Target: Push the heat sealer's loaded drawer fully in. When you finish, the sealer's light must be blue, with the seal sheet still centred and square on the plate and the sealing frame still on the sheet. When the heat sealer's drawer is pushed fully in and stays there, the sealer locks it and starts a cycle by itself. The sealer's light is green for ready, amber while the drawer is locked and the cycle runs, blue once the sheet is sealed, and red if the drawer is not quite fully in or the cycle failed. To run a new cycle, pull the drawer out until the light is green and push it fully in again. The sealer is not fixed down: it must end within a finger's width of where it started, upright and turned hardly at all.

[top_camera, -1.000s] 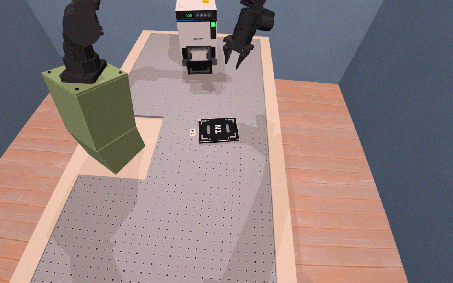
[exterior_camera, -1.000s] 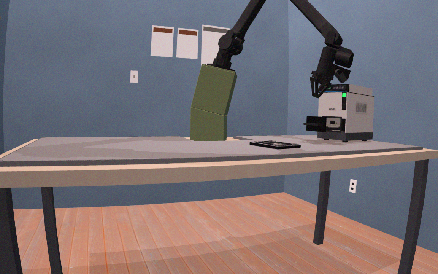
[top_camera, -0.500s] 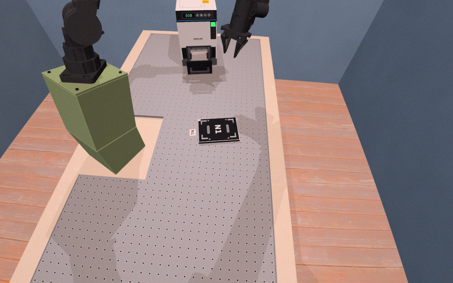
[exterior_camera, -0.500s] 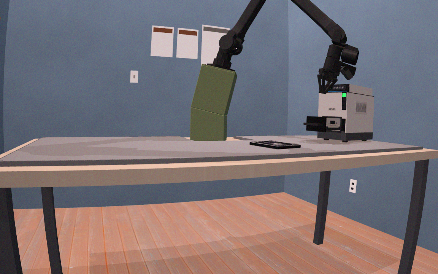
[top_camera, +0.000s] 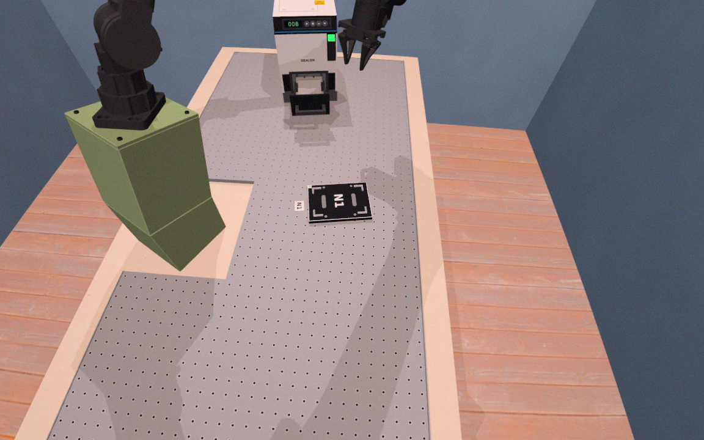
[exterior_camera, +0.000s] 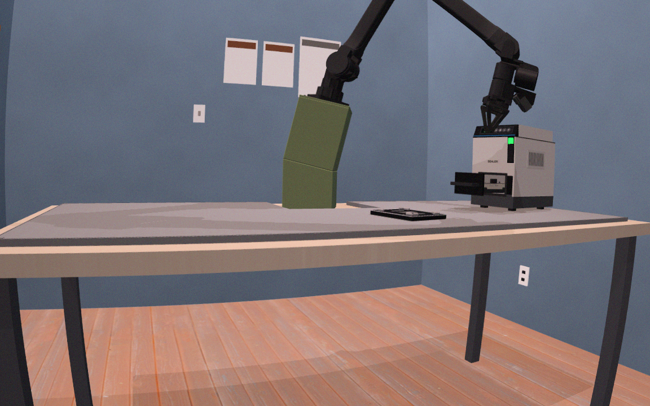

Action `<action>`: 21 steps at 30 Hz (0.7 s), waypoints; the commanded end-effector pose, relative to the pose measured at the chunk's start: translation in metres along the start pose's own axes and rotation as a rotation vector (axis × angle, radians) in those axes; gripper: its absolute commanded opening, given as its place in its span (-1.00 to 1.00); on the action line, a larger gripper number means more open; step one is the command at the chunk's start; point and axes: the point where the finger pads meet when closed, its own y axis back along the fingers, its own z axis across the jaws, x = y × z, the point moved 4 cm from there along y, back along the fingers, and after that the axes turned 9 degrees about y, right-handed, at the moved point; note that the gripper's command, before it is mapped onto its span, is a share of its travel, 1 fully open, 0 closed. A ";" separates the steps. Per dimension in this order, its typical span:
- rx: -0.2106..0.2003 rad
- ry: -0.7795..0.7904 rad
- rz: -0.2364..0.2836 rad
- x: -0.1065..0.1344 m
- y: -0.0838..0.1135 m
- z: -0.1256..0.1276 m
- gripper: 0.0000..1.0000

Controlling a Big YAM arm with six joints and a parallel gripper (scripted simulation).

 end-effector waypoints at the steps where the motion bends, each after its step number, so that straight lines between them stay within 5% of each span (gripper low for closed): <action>1: 0.021 -0.038 -0.031 -0.021 0.022 0.008 -0.10; 12: 0.047 -0.072 -0.060 -0.040 0.053 0.034 -0.10; 13: 0.030 -0.074 -0.019 -0.042 0.032 0.036 -0.10; 15: 0.034 -0.104 -0.001 -0.034 0.020 0.047 -0.10; 21: 0.055 -0.108 -0.062 -0.057 0.067 0.062 -0.10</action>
